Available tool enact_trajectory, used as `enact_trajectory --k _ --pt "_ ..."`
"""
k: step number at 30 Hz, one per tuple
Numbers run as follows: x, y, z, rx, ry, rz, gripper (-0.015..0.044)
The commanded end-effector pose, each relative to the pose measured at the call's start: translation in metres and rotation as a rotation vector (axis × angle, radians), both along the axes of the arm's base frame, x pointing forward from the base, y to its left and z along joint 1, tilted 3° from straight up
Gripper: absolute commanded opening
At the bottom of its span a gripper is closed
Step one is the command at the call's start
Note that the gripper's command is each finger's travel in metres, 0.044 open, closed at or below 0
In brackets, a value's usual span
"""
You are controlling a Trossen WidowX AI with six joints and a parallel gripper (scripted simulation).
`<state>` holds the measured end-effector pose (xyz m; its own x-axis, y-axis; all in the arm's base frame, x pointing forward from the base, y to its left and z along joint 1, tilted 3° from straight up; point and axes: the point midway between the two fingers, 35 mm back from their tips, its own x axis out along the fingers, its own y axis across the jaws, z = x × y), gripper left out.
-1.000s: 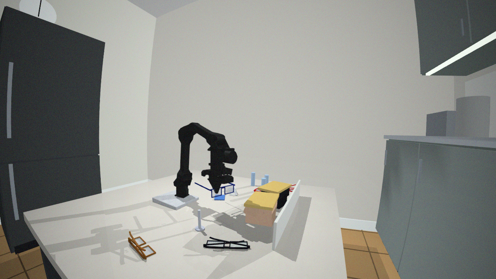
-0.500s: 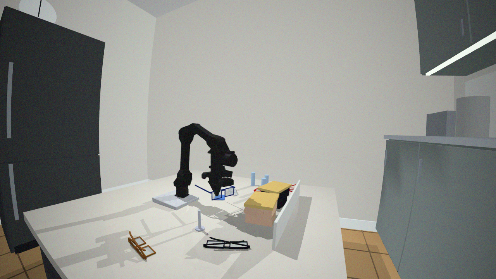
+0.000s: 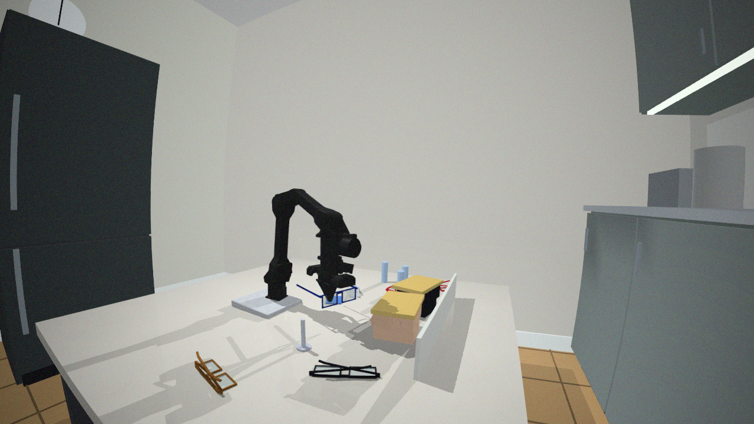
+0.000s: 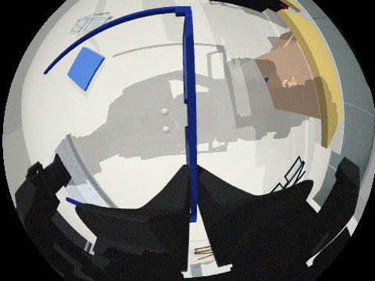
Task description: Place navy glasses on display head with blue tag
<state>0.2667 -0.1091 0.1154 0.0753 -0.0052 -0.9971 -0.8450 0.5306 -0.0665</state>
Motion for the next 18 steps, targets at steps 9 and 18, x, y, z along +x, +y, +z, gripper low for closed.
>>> enact_trajectory --k 9,18 --pt "0.0 0.0 -0.011 0.0 0.005 -0.004 0.0" --pt "0.0 0.0 -0.019 0.0 0.005 -0.004 0.0"
